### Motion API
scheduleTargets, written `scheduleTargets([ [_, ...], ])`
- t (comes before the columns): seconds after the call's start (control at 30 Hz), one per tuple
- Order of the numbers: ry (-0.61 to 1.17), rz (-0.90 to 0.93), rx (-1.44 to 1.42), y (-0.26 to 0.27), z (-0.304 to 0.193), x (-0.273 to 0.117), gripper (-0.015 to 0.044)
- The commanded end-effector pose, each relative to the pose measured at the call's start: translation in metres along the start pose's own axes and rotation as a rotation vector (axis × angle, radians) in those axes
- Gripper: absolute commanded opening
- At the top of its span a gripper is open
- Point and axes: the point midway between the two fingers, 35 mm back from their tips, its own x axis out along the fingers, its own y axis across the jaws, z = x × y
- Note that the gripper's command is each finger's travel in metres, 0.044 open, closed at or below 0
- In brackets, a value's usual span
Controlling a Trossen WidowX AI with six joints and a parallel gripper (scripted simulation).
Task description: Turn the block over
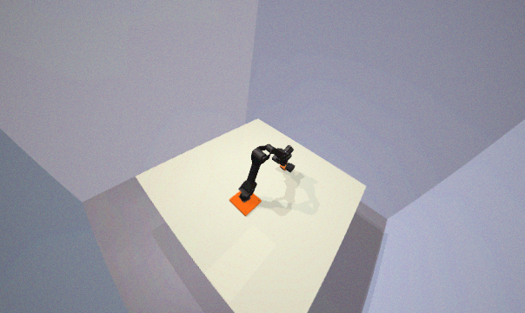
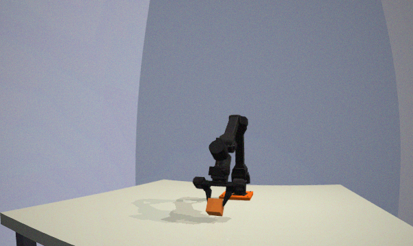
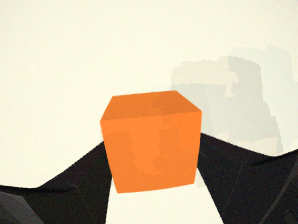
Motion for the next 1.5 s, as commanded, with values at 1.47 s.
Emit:
scheduleTargets([
  [1.47, -0.515, 0.004, -0.003, 0.001, -0.018, 0.016, 0.0000],
])
